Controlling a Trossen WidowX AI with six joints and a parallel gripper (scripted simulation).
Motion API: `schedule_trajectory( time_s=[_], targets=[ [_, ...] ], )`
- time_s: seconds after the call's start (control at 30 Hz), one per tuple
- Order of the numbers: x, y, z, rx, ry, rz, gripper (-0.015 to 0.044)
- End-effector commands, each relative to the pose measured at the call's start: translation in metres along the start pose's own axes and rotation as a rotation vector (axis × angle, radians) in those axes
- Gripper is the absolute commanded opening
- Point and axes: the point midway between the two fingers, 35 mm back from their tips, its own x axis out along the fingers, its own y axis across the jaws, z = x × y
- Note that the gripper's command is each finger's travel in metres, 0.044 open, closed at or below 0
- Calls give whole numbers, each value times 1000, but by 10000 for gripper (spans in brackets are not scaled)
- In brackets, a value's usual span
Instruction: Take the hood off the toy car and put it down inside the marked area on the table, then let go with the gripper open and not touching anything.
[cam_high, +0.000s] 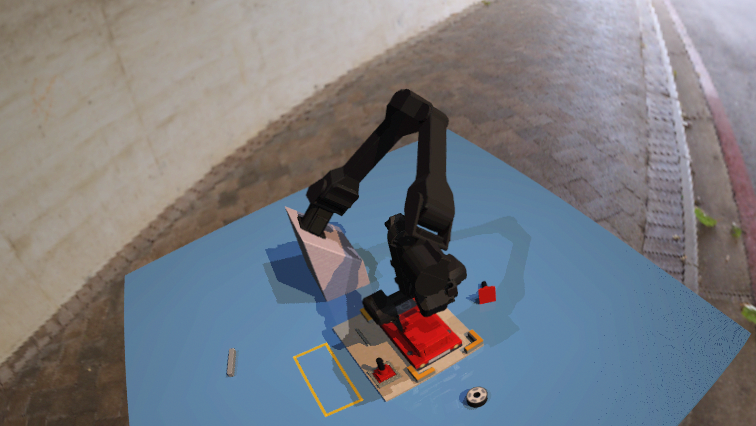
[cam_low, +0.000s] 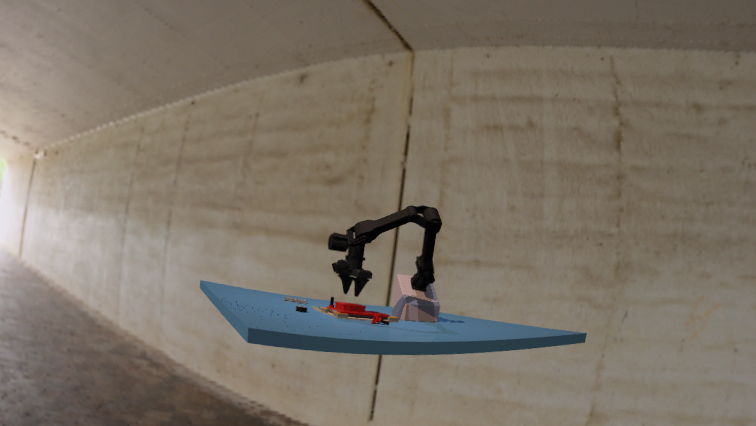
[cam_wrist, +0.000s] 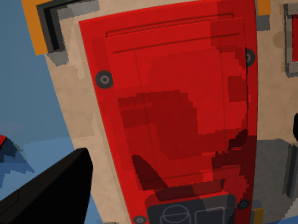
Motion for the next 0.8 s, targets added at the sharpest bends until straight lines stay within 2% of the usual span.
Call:
schedule_trajectory(
  time_s=[0.0, 0.77],
  targets=[
    [6, 0, -2, 9, 4, 4, 440],
    [28, -1, -3, 9, 4, 6, 440]
  ],
)
